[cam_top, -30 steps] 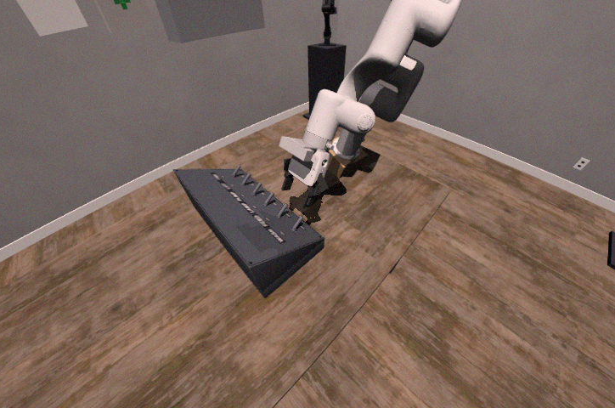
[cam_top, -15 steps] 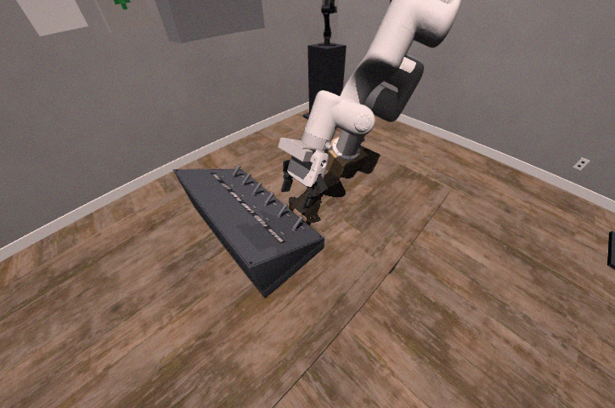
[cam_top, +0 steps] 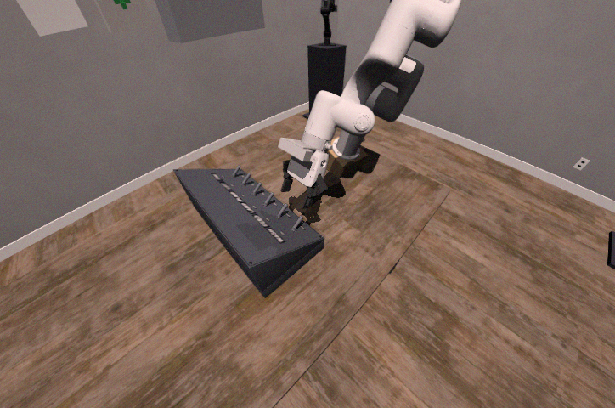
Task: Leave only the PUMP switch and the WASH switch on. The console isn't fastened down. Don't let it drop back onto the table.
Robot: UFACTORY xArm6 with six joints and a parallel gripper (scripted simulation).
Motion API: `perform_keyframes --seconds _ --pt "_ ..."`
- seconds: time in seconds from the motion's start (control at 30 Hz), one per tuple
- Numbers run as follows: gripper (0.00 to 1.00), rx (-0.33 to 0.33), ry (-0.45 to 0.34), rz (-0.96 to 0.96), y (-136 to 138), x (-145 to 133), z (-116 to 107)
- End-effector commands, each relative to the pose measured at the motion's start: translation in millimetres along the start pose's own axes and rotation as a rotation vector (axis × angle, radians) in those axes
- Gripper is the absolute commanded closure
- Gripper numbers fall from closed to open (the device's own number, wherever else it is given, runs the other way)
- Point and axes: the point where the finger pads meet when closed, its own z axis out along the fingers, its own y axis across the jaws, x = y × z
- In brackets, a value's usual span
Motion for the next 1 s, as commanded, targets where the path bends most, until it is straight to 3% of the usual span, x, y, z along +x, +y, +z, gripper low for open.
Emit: perform_keyframes --seconds 0.0,0.67,0.97 --pt "0.00 0.001 0.003 0.000 -0.5 1.5 -0.5" --pt "0.00 0.001 0.003 0.000 0.2 1.5 -0.5" --pt "0.00 0.001 0.003 0.000 13.7 1.5 -0.5"
